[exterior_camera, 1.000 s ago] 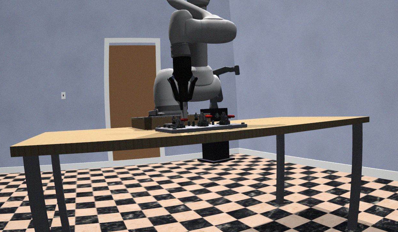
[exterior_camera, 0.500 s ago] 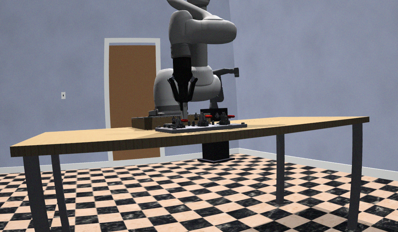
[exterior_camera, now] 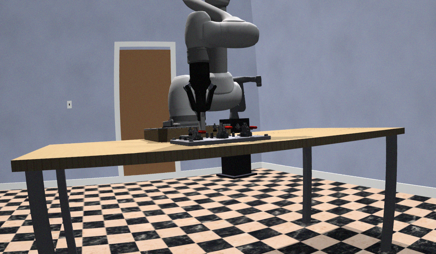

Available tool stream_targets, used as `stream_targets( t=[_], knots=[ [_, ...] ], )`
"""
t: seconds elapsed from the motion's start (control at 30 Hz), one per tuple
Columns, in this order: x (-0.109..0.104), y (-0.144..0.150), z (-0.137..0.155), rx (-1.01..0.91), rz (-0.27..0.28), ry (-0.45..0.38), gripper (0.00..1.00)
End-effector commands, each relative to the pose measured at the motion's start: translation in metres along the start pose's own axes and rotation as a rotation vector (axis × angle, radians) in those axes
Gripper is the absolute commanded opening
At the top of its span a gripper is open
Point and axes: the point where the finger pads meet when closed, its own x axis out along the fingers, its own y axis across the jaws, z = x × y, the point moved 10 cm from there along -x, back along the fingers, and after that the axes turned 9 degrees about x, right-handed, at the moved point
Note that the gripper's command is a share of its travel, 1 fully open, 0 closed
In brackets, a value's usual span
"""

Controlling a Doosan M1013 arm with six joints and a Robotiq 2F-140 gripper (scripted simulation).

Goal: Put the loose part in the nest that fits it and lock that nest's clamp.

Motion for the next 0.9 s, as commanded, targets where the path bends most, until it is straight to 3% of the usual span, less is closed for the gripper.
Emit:
stream_targets(
  t=[0.0,0.37,0.87],
  knots=[
    [-0.006,-0.002,0.002,0.003,-0.002,-0.002,0.1],
    [-0.04,-0.002,0.002,0.003,-0.002,-0.002,0.1],
    [-0.068,-0.002,0.002,0.003,-0.002,-0.002,0.1]
  ],
)
